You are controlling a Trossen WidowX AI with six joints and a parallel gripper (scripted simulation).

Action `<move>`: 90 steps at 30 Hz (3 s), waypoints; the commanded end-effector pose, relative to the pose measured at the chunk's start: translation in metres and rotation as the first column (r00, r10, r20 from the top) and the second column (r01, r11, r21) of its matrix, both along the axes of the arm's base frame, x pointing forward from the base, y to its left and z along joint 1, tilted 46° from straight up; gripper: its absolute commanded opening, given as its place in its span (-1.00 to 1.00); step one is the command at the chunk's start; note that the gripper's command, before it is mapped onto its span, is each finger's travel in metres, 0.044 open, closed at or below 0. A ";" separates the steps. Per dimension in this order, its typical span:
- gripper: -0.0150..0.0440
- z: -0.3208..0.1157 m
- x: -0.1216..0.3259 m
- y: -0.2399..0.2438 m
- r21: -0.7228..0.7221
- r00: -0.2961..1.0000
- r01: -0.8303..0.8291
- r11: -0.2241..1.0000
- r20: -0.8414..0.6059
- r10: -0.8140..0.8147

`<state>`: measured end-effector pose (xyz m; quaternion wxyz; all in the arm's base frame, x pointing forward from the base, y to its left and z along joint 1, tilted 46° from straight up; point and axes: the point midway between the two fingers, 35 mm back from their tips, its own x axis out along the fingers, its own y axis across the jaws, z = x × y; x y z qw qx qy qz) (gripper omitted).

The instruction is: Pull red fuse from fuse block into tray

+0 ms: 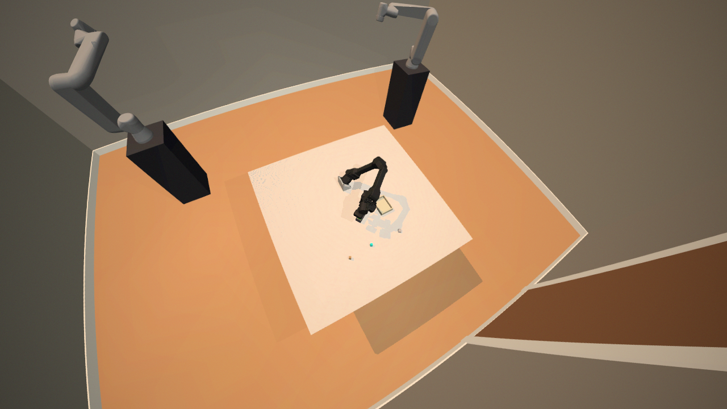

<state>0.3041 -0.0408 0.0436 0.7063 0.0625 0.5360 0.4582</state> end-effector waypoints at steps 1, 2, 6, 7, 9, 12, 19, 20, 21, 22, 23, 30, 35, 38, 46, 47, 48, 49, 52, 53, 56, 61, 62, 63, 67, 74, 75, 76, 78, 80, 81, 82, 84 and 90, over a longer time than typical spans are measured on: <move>-0.24 -0.003 -0.001 0.003 0.007 1.000 0.007 1.000 -0.009 -0.007; -0.24 -0.004 -0.001 0.004 0.007 1.000 0.007 1.000 -0.009 -0.007; -0.24 -0.007 -0.001 0.007 0.007 1.000 0.007 1.000 -0.008 -0.007; -0.24 -0.007 -0.001 0.008 0.007 1.000 0.007 1.000 -0.008 -0.007; -0.24 -0.009 -0.001 0.009 0.007 1.000 0.007 1.000 -0.008 -0.007; -0.24 -0.011 -0.002 0.011 0.007 1.000 0.007 1.000 -0.008 -0.007; -0.24 -0.015 -0.002 0.016 0.008 1.000 0.007 1.000 -0.008 -0.007; -0.24 -0.016 -0.002 0.017 0.008 1.000 0.007 1.000 -0.008 -0.007; -0.24 -0.017 -0.002 0.017 0.008 1.000 0.007 1.000 -0.008 -0.007; -0.24 -0.017 -0.002 0.018 0.008 1.000 0.007 1.000 -0.008 -0.007; -0.24 -0.017 -0.002 0.018 0.008 1.000 0.007 1.000 -0.008 -0.007; -0.24 -0.017 -0.002 0.018 0.008 1.000 0.007 1.000 -0.008 -0.007; -0.24 -0.017 -0.002 0.018 0.008 1.000 0.007 1.000 -0.008 -0.007; -0.24 -0.019 -0.002 0.020 0.008 1.000 0.007 1.000 -0.008 -0.007; -0.24 -0.024 -0.002 0.025 0.008 1.000 0.007 1.000 -0.008 -0.007; -0.24 -0.024 -0.002 0.025 0.008 1.000 0.007 1.000 -0.008 -0.007; -0.24 -0.024 -0.002 0.025 0.008 1.000 0.007 1.000 -0.008 -0.007; -0.24 -0.024 -0.002 0.025 0.008 1.000 0.007 1.000 -0.008 -0.007; -0.24 -0.024 -0.002 0.025 0.008 1.000 0.007 1.000 -0.008 -0.007; -0.24 -0.024 -0.002 0.025 0.008 1.000 0.007 1.000 -0.008 -0.007; -0.29 -0.023 -0.002 0.024 0.003 1.000 0.001 1.000 -0.002 -0.001; -0.40 -0.023 -0.002 0.024 0.003 1.000 0.001 1.000 -0.002 -0.001; -0.42 -0.023 -0.002 0.024 0.003 1.000 0.001 1.000 -0.002 -0.001; -0.44 -0.023 -0.002 0.024 0.003 1.000 0.001 1.000 -0.002 -0.001; -0.49 -0.023 -0.002 0.024 0.003 1.000 0.001 1.000 -0.002 -0.001; -0.49 -0.022 -0.001 0.022 0.003 1.000 0.001 1.000 -0.003 -0.001; -0.49 -0.021 -0.001 0.022 0.003 1.000 0.001 1.000 -0.003 -0.001; -0.49 -0.021 -0.001 0.022 0.003 1.000 0.002 1.000 -0.003 -0.002; -0.49 -0.020 -0.001 0.021 0.003 1.000 0.002 1.000 -0.003 -0.002; -0.49 -0.020 -0.001 0.020 0.003 1.000 0.002 1.000 -0.003 -0.002; -0.49 -0.019 -0.001 0.020 0.003 1.000 0.002 1.000 -0.003 -0.002; -0.49 -0.019 -0.001 0.019 0.003 1.000 0.002 1.000 -0.004 -0.002; -0.49 -0.018 -0.001 0.019 0.003 1.000 0.002 1.000 -0.004 -0.002; -0.49 -0.016 -0.001 0.016 0.003 1.000 0.003 1.000 -0.004 -0.003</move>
